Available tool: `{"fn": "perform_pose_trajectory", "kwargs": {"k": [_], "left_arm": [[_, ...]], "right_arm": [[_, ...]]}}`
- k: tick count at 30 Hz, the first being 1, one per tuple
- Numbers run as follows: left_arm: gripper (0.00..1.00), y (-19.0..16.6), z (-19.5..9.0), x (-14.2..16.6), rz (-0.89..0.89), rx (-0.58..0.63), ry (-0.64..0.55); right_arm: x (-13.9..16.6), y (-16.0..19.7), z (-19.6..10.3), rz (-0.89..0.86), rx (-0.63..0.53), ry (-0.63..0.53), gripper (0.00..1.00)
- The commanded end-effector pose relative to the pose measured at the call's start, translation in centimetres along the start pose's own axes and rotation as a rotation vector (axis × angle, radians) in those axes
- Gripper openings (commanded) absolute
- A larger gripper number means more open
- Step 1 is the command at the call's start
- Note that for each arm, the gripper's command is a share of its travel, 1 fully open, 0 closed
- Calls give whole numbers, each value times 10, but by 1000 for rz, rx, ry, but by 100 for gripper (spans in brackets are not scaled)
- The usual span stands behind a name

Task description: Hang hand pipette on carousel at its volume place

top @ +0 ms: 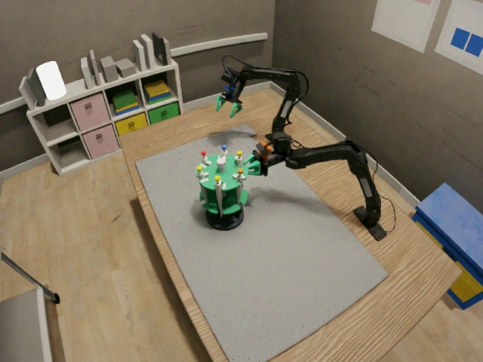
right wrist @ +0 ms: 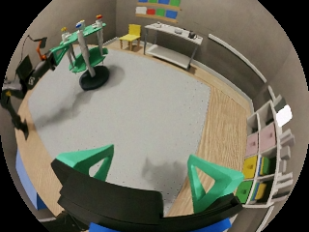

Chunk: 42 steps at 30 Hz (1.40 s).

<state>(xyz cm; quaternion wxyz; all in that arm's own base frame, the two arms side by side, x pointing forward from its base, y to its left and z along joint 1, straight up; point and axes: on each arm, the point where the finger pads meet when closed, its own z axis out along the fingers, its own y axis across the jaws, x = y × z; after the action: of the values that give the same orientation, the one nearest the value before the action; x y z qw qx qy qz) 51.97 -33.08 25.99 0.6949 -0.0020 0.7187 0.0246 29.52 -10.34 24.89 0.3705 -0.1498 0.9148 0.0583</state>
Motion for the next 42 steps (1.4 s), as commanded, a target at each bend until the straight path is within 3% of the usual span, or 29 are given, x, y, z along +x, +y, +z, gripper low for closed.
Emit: {"fn": "perform_pose_trajectory", "kwargs": {"k": [1, 28, 29, 33, 35, 37, 42], "left_arm": [[12, 15, 0, -51, -78, -35, -81], [12, 15, 0, -51, -78, -35, -81], [12, -1, -1, -25, -33, -51, -38], [12, -1, -2, -25, -37, -198, -34], [12, -1, -2, -25, -37, -201, -34], [12, 11, -2, -45, -66, -213, -55], [12, 15, 0, -50, -88, -220, -70]], "right_arm": [[-5, -4, -1, -8, -2, -23, 100], [-5, -4, -1, -8, -2, -23, 100], [-5, -4, -1, -8, -2, -23, 100], [-5, -4, -1, -8, -2, -23, 100], [-5, -4, -1, -8, -2, -23, 100], [-5, -4, -1, -8, -2, -23, 100], [-5, -4, -1, -8, -2, -23, 100]]}}
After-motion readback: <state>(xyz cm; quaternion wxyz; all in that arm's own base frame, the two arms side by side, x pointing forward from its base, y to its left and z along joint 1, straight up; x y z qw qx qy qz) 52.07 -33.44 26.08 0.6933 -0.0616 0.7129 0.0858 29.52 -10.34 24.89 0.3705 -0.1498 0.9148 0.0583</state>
